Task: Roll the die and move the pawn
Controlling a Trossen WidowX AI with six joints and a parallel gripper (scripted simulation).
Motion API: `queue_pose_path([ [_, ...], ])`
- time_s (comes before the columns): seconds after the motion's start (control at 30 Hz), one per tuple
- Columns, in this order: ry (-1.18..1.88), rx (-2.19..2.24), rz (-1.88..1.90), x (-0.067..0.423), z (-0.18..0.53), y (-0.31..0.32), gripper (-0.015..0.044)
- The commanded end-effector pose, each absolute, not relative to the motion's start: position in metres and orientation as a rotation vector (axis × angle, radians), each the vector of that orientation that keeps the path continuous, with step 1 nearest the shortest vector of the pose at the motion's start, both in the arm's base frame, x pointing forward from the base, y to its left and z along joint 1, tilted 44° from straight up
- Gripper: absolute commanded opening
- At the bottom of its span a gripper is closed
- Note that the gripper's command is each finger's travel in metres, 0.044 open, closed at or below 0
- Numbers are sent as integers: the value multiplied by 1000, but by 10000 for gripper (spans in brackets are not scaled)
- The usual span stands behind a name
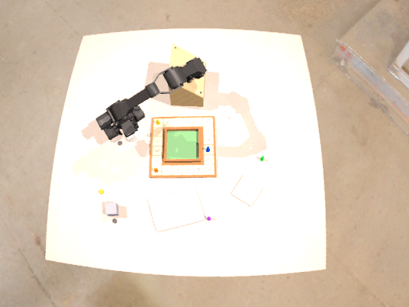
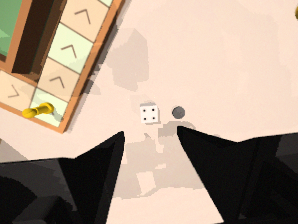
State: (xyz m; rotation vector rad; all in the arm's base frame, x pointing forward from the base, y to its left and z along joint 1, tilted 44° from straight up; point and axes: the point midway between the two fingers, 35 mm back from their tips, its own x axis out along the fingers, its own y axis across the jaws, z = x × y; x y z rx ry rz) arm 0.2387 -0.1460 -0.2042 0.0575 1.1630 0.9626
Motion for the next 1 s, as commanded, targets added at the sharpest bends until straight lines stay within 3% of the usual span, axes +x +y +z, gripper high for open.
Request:
queue_pose_path([
  [0.0,1169,69,977,241,-206,-143,275],
  [0.97,1167,70,979,246,-244,-107,275],
])
